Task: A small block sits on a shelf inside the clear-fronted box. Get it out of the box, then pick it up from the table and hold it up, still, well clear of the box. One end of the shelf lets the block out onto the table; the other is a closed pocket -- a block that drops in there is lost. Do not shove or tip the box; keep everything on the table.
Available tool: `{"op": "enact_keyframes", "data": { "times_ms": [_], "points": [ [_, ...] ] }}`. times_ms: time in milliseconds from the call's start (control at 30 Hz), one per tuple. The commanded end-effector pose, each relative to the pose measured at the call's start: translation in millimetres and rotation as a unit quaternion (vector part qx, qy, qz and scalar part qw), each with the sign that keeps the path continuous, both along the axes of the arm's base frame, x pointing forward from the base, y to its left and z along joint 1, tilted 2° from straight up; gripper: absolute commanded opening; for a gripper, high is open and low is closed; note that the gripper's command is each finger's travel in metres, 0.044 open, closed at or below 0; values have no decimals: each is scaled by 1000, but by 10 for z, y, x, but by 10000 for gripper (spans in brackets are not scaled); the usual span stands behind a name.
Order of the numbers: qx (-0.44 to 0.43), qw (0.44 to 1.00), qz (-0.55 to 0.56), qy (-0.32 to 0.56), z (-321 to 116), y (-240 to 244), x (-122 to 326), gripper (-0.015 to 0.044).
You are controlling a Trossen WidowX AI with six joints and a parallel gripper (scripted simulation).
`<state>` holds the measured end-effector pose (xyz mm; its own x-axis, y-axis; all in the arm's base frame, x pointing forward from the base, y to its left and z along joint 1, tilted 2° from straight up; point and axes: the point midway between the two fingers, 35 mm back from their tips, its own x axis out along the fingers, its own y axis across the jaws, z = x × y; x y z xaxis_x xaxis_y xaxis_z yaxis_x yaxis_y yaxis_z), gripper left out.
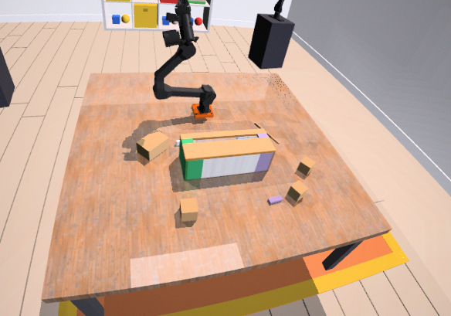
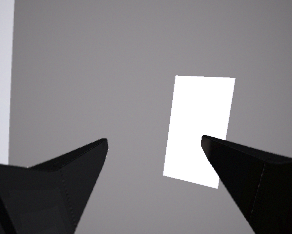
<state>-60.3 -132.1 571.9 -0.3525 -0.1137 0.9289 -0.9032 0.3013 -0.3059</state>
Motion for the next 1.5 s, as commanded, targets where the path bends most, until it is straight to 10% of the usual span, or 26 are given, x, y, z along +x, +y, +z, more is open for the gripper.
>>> {"op": "enact_keyframes", "data": {
  "times_ms": [0, 667, 1067, 1467],
  "points": [
    [-2, 1000, -1, 1, 5, 13, 0, 400],
    [-402, 851, -301, 153, 119, 2773, 1001, 400],
    [-632, 577, -460, 237, -934, 3644, 2446, 400],
    [-808, 209, -477, 276, -2442, 3228, 3640, 400]
  ]
}}
